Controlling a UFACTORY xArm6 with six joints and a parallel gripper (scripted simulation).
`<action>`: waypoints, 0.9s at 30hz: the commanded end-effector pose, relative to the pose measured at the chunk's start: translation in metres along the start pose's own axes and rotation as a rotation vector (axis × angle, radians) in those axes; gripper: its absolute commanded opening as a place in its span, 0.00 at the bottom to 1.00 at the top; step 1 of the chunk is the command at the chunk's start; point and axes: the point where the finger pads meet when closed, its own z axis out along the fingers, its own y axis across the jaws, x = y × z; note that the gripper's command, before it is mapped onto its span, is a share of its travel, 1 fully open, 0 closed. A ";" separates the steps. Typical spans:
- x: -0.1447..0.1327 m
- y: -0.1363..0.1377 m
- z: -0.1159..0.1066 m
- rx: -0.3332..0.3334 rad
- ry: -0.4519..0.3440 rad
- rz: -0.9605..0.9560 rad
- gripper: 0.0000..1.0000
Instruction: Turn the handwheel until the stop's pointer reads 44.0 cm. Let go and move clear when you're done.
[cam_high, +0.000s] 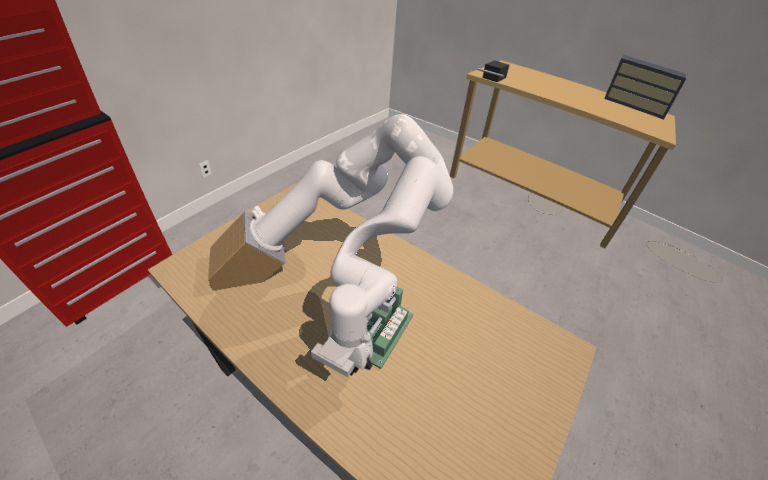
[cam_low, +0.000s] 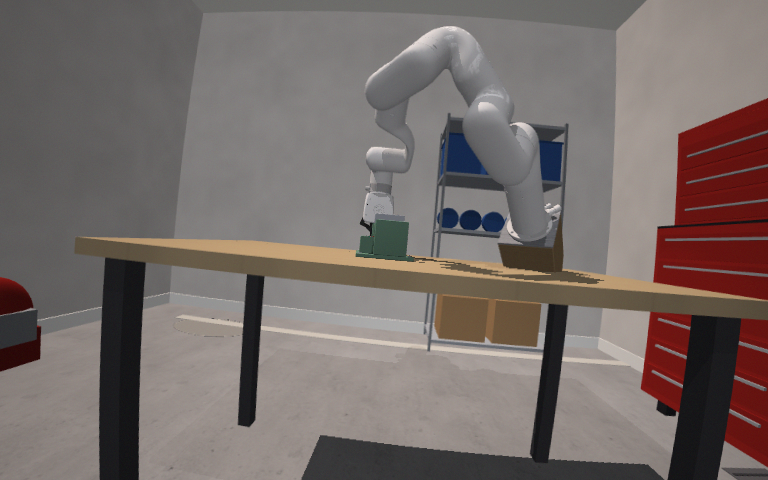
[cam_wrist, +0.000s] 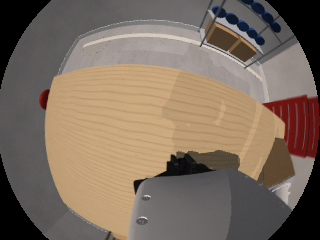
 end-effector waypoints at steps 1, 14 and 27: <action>0.001 0.006 0.004 0.002 0.002 0.000 0.06; 0.001 0.033 0.007 0.002 0.002 0.000 0.06; 0.001 0.052 -0.006 0.002 0.002 0.000 0.06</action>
